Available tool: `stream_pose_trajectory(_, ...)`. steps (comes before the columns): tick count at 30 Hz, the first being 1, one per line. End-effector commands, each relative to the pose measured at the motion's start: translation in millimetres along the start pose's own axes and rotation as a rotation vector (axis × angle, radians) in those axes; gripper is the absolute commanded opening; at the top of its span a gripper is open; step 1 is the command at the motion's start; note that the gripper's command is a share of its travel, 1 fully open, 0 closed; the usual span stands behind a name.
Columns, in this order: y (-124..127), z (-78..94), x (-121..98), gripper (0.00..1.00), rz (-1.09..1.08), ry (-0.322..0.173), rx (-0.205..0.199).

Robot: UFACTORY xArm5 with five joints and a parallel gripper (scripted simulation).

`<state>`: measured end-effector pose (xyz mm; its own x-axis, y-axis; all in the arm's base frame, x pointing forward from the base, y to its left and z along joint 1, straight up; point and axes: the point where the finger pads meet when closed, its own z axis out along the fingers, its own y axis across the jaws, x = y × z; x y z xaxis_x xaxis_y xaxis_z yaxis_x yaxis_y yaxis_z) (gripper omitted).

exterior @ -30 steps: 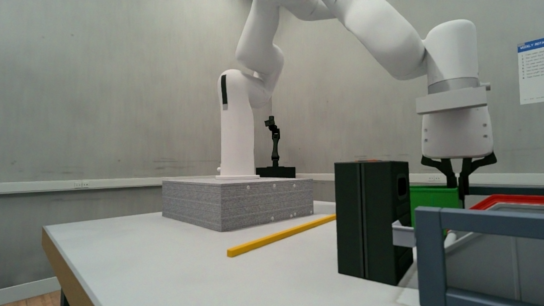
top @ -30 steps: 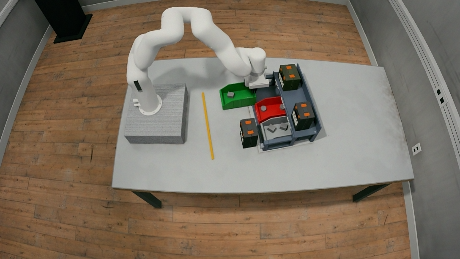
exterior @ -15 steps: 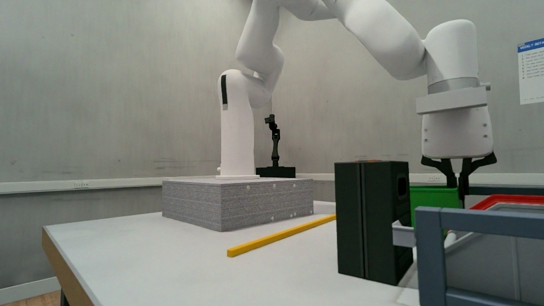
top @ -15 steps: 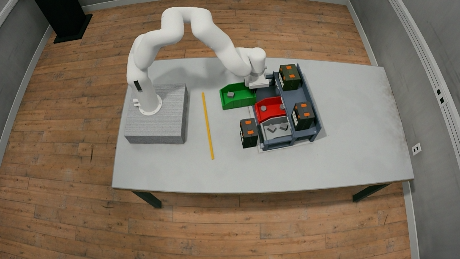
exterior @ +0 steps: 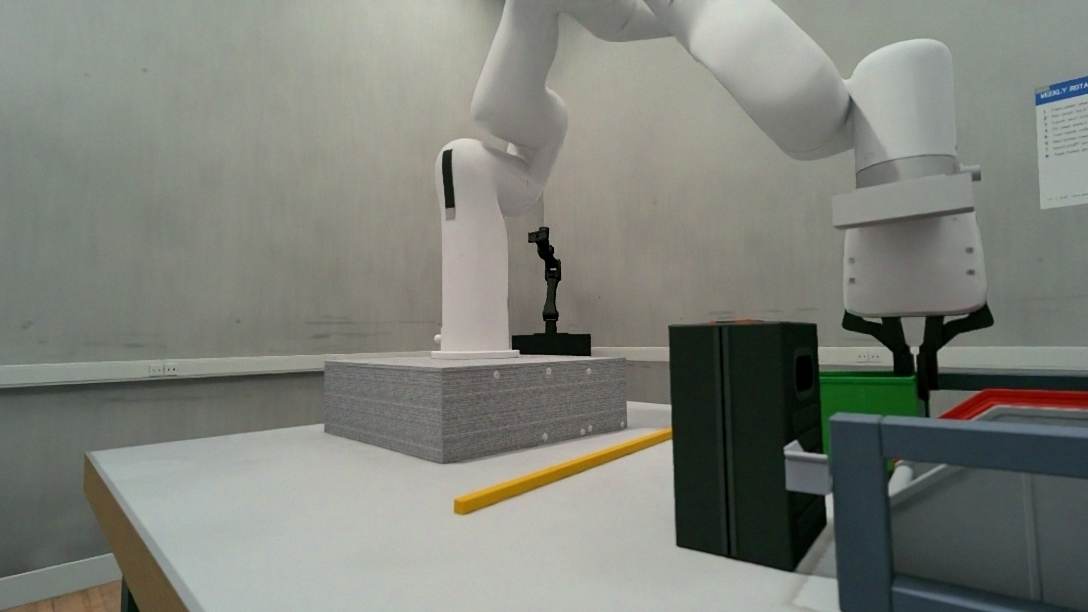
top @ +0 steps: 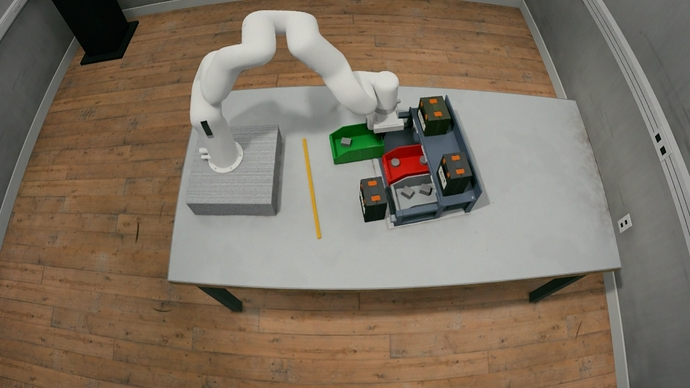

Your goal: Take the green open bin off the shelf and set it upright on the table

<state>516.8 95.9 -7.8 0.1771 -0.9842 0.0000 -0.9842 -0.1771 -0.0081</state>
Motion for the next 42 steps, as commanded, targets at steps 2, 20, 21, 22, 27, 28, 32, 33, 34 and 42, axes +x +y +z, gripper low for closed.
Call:
stream_pose_trajectory(2,-1.9,-2.0,0.0,0.00,0.000,0.000,0.005)
stream_pose_trajectory(20,-0.6,-5.8,0.0,0.00,0.000,0.000,0.006)
stream_pose_trajectory(21,-0.1,-5.8,0.0,0.00,0.000,0.000,0.006)
stream_pose_trajectory(22,0.5,-5.8,0.0,0.00,0.000,0.000,0.006)
stream_pose_trajectory(27,3.5,-5.8,0.0,0.00,0.000,0.000,0.006)
stream_pose_trajectory(28,4.1,-5.8,0.0,0.00,0.000,0.000,0.006)
stream_pose_trajectory(32,6.4,-5.8,0.0,0.00,0.000,0.000,0.006)
stream_pose_trajectory(33,7.0,-5.8,0.0,0.00,0.000,0.000,0.006)
stream_pose_trajectory(34,8.2,-5.8,0.0,0.00,0.000,0.000,0.006)
stream_pose_trajectory(42,11.6,-5.8,0.0,0.00,0.000,0.000,0.005)
